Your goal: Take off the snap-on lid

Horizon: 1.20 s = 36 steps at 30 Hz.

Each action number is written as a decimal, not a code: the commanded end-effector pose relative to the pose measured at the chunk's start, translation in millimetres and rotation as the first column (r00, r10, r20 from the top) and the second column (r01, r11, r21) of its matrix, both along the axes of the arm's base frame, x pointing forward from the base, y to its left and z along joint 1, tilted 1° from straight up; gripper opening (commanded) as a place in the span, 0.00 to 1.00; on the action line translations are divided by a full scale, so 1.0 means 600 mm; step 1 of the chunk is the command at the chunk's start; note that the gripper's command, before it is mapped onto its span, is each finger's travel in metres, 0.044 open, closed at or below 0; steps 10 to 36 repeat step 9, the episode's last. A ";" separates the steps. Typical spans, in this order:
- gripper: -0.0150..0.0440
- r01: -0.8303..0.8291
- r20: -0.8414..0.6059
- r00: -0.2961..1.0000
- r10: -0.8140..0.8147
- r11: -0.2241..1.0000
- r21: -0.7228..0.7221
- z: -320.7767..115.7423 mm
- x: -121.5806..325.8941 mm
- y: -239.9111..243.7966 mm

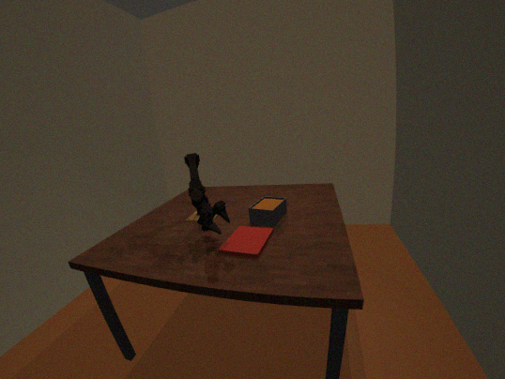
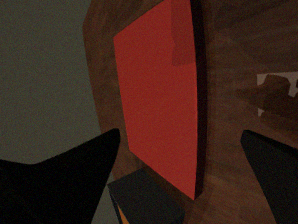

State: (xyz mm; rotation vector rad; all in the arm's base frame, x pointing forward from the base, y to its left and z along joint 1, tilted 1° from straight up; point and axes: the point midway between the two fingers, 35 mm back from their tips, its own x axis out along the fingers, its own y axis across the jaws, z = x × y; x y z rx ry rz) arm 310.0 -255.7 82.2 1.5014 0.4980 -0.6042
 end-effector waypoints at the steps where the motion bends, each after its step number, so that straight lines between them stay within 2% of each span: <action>1: 1.00 -0.004 0.003 1.000 0.004 1.000 -0.005 0.003 -0.017 0.003; 9: 1.00 -0.004 0.001 1.000 0.004 1.000 -0.005 0.002 -0.044 0.004; 36: 1.00 -0.004 0.001 1.000 0.004 1.000 -0.005 0.002 -0.044 0.004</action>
